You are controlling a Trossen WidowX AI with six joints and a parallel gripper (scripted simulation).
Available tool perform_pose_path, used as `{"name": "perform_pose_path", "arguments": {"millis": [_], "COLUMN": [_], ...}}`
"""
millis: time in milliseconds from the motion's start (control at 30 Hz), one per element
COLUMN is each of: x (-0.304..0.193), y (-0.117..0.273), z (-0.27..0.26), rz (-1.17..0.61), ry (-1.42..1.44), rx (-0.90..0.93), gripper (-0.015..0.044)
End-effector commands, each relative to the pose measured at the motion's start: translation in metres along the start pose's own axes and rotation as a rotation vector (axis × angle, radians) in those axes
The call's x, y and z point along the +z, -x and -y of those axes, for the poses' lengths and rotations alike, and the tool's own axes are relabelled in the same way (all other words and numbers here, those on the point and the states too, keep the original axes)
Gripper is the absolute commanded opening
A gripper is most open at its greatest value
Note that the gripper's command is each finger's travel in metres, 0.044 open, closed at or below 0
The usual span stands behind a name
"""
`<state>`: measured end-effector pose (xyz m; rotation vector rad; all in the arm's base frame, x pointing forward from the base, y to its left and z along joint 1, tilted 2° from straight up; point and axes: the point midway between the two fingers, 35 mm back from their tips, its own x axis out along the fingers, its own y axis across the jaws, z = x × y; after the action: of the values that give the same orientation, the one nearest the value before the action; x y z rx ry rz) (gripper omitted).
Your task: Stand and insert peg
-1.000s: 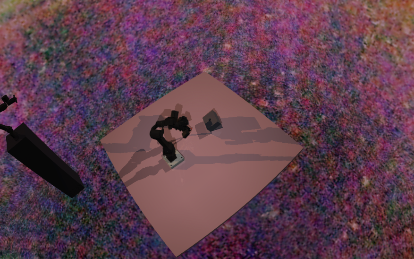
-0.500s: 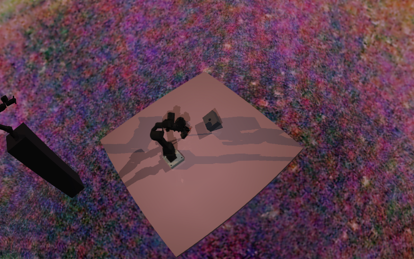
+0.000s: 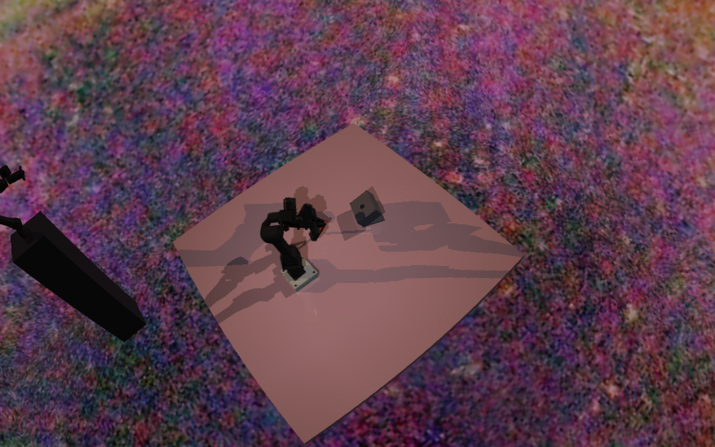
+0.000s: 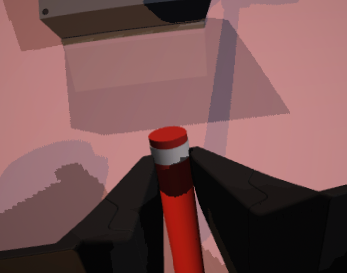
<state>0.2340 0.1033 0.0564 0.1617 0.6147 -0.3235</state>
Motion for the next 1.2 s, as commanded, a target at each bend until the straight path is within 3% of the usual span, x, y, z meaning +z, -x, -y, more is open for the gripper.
{"name": "perform_pose_path", "arguments": {"millis": [0,1167], "x": [-0.003,-0.019], "y": [0.001,0.019], "z": [0.002,0.002], "rz": [0.032,0.332], "ry": [0.001,0.003], "rx": [-0.006,-0.007], "gripper": [0.0051,0.0051]}}
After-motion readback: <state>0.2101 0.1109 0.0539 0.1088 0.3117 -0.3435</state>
